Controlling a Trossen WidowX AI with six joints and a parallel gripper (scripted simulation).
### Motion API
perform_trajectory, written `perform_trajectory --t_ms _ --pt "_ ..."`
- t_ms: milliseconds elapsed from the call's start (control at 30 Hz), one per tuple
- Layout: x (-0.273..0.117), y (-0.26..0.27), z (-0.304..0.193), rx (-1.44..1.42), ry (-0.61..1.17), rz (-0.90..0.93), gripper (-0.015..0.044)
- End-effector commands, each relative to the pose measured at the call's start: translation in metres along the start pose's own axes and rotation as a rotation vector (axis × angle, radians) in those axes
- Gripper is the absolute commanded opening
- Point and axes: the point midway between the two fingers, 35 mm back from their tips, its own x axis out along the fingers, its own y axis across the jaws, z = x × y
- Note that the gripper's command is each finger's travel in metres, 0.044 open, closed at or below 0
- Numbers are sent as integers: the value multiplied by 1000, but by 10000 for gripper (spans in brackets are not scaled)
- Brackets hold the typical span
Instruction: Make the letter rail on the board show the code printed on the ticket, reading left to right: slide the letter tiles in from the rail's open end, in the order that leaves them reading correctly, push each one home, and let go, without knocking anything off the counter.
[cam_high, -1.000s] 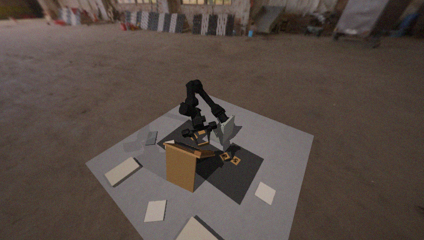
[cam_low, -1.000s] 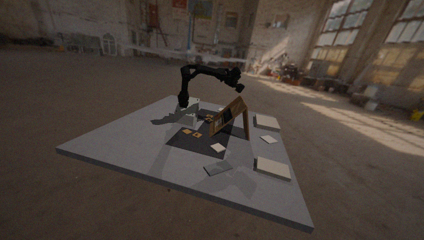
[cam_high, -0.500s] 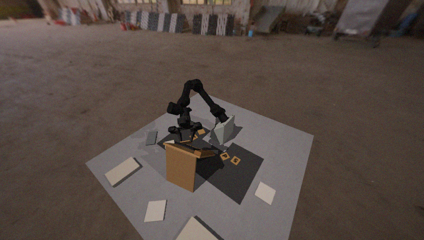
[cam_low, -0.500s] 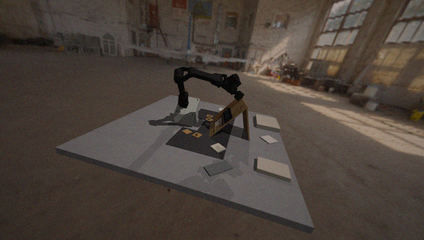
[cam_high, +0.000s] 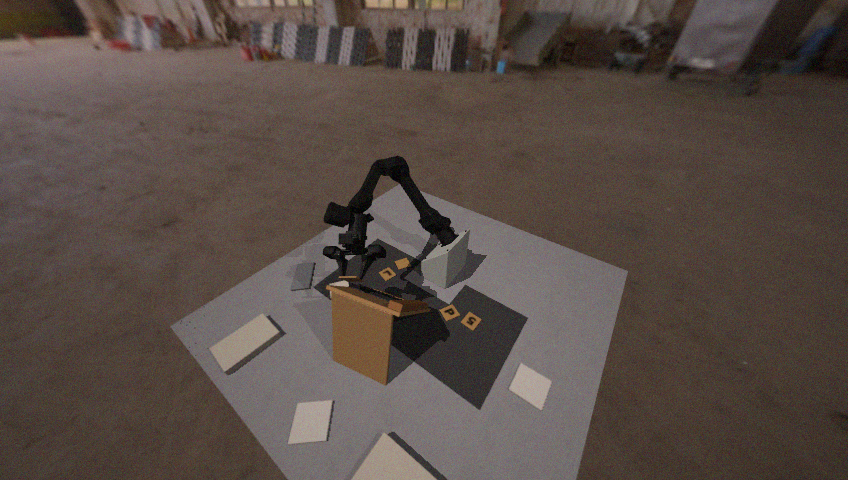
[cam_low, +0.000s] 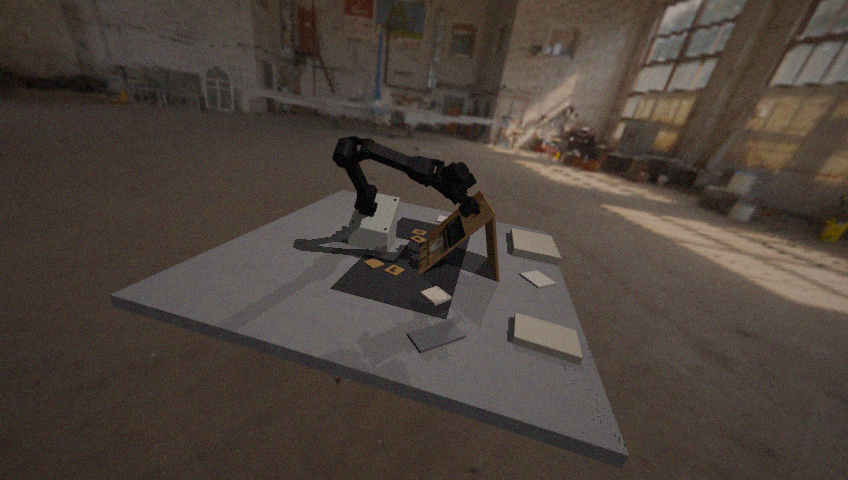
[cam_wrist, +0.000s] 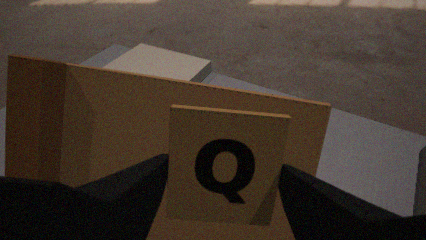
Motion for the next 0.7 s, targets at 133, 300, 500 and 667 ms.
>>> perform_trajectory --t_ms 133,300,500,667 --pt "-20 -38 -33 0 33 -102 0" --pt "-35 -60 -54 2 59 -165 0" --pt "-53 -84 -80 20 94 -238 0" --pt "-70 -102 -102 32 126 -299 0"
